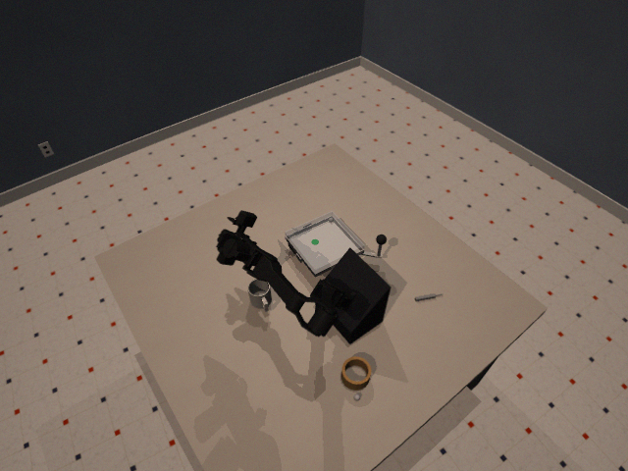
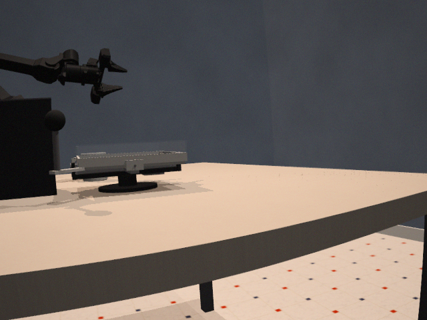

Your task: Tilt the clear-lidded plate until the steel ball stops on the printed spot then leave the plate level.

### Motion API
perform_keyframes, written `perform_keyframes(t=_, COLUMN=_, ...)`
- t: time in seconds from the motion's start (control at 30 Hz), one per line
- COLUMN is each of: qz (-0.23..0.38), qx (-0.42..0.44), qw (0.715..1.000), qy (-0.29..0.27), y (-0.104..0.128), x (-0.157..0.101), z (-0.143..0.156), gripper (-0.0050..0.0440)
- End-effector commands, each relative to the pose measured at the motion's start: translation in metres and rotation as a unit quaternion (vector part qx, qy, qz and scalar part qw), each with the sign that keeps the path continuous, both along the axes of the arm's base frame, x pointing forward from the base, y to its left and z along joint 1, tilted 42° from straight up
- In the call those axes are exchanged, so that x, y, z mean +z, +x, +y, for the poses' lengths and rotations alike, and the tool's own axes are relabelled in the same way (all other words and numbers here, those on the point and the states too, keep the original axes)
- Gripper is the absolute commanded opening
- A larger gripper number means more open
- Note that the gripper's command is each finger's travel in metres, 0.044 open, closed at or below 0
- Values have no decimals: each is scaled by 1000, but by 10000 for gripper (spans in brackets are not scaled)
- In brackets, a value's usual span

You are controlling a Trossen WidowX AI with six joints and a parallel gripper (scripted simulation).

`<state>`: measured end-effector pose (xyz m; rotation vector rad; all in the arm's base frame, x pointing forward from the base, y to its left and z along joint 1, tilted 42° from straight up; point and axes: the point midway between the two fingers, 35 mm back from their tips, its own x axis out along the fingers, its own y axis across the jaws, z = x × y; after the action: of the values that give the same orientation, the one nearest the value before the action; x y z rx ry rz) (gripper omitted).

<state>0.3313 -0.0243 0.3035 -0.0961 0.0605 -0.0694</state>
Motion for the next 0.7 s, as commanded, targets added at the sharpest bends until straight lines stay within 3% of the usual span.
perform_keyframes(t=0.0, qz=44, qx=-19, qw=998, qy=-32, y=12, x=-15, z=-18, gripper=300)
perform_keyframes(t=0.17, qz=114, qx=-46, qw=989, qy=-77, y=24, x=-40, z=-49, gripper=300)
perform_keyframes(t=0.3, qz=132, qx=-51, qw=986, qy=-87, y=26, x=-47, z=-57, gripper=300)
perform_keyframes(t=0.67, qz=275, qx=-76, qw=947, qy=-147, y=30, x=-102, z=-124, gripper=300)
